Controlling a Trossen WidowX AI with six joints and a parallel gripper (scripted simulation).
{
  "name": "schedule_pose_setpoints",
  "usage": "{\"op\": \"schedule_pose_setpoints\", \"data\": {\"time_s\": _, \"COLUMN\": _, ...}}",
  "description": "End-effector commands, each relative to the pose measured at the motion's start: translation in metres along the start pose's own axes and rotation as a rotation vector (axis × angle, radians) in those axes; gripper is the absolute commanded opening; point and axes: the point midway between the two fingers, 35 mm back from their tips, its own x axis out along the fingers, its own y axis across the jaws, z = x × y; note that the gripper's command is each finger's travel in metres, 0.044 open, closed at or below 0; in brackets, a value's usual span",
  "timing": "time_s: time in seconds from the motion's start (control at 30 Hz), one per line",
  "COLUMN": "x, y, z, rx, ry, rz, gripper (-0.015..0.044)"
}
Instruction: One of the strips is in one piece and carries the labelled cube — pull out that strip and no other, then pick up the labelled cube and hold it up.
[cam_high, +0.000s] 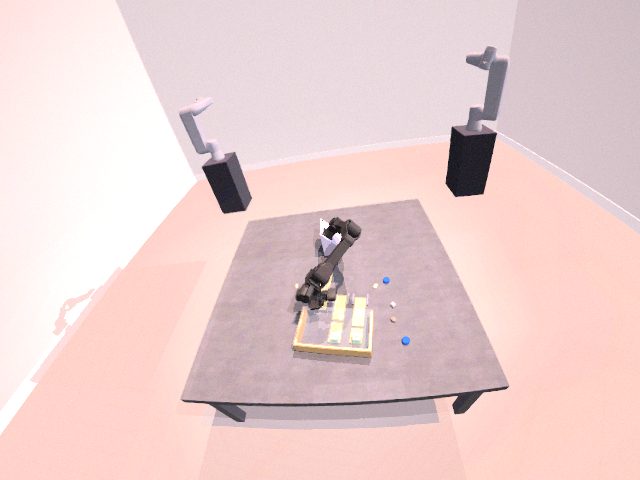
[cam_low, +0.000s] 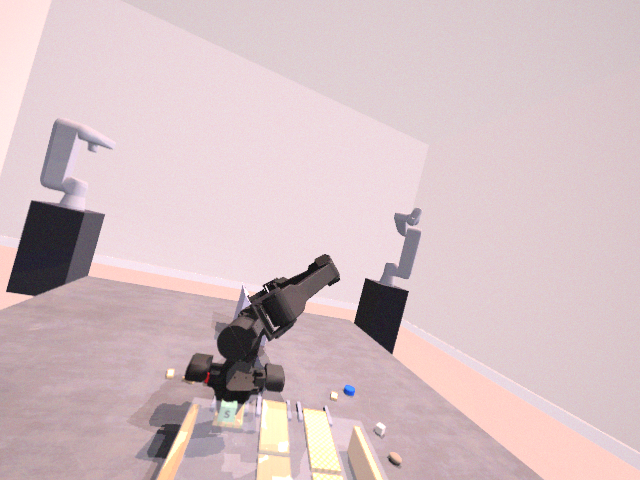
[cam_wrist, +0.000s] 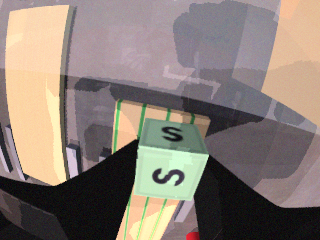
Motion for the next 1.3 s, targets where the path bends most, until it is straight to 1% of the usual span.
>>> {"op": "schedule_pose_setpoints", "data": {"time_s": 0.0, "x": -0.014, "y": 0.0, "z": -0.011, "rx": 0.001, "ry": -0.008, "rz": -0.003, "gripper": 0.0}}
{"op": "schedule_pose_setpoints", "data": {"time_s": 0.4, "x": -0.042, "y": 0.001, "z": -0.055, "rx": 0.008, "ry": -0.008, "rz": 0.001, "gripper": 0.0}}
{"op": "schedule_pose_setpoints", "data": {"time_s": 0.6, "x": -0.042, "y": 0.001, "z": -0.058, "rx": 0.008, "ry": -0.007, "rz": 0.001, "gripper": 0.0}}
{"op": "schedule_pose_setpoints", "data": {"time_s": 1.17, "x": -0.041, "y": 0.003, "z": -0.112, "rx": 0.01, "ry": -0.005, "rz": 0.001, "gripper": 0.0}}
{"op": "schedule_pose_setpoints", "data": {"time_s": 1.27, "x": -0.052, "y": 0.003, "z": -0.111, "rx": 0.011, "ry": -0.005, "rz": -0.001, "gripper": 0.0}}
